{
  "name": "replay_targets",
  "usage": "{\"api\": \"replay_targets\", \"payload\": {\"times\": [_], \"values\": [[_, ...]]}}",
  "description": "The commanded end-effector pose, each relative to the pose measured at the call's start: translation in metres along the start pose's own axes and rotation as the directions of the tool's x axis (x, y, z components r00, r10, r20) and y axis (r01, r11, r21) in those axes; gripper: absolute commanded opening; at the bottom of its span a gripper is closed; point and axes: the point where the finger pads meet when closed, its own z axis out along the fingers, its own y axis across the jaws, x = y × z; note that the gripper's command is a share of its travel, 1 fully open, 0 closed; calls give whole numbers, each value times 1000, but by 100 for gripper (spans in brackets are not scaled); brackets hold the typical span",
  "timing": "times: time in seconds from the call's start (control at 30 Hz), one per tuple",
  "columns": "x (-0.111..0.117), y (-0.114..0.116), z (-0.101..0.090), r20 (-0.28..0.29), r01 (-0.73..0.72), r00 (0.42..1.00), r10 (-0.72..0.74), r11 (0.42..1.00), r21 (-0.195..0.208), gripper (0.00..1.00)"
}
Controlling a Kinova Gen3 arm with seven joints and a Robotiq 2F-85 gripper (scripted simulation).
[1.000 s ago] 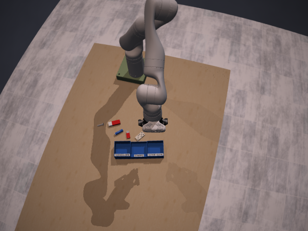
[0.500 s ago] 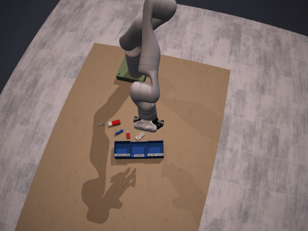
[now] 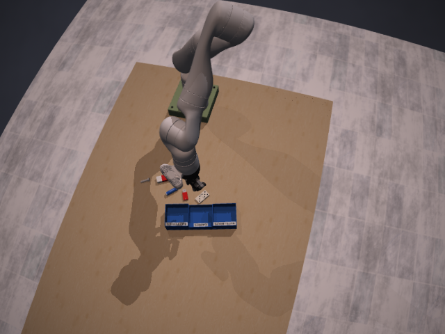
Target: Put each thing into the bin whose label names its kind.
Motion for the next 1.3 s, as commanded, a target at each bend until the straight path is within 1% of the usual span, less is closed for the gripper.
{"api": "replay_targets", "payload": {"times": [0.0, 0.07, 0.1, 0.17, 0.37, 0.4, 0.47, 0.73, 1.27], "values": [[13, 29, 17, 5, -134, 991, 134, 991, -23, 29], [20, 42, 25, 3, -216, 976, 216, 976, -23, 29], [23, 49, 29, 3, -216, 976, 216, 976, -23, 29], [23, 49, 29, 3, -216, 976, 216, 976, -23, 29], [43, 87, 53, 3, -216, 976, 216, 976, -23, 29], [46, 93, 55, 3, -216, 976, 216, 976, -23, 29], [47, 97, 55, 3, -216, 976, 216, 976, -23, 29], [48, 98, 55, 3, -216, 976, 216, 976, -23, 29], [45, 91, 55, 3, -216, 976, 216, 976, -23, 29]]}}
